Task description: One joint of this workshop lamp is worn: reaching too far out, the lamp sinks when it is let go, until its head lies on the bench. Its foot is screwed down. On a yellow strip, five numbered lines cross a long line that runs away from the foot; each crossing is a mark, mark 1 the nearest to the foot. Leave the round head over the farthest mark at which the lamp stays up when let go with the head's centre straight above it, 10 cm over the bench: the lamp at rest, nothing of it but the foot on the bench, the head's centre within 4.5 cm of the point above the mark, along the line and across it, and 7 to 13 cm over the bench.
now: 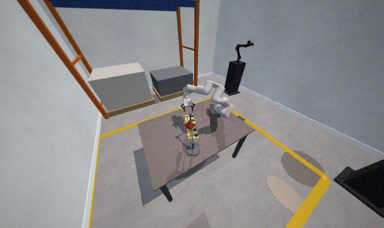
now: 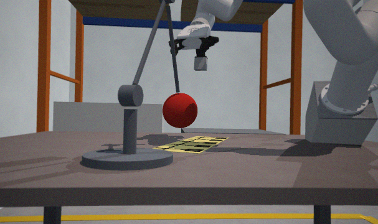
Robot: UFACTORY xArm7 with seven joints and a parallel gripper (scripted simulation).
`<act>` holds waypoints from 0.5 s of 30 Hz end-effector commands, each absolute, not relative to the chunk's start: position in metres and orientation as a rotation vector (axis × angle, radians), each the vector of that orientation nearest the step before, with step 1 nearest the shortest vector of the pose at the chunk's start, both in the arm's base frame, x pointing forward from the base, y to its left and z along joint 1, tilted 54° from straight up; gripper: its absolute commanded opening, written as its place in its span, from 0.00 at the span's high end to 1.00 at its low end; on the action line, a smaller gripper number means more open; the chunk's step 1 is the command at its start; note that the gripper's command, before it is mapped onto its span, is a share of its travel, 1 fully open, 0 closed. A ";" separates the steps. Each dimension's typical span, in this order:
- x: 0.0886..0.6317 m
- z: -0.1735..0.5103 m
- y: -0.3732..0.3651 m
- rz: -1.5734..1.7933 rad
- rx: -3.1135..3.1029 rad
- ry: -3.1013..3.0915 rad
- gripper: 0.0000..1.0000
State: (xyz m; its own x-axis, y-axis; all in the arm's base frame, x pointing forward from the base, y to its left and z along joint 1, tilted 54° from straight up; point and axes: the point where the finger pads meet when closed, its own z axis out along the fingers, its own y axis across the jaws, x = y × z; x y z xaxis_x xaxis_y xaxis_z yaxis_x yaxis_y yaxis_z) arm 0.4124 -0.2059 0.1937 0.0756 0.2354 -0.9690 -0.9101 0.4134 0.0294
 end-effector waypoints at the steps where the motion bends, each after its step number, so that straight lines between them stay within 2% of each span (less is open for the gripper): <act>1: 0.412 0.194 -0.208 0.980 -0.731 1.185 0.00; 15: 0.414 0.212 -0.204 0.945 -0.804 1.296 0.00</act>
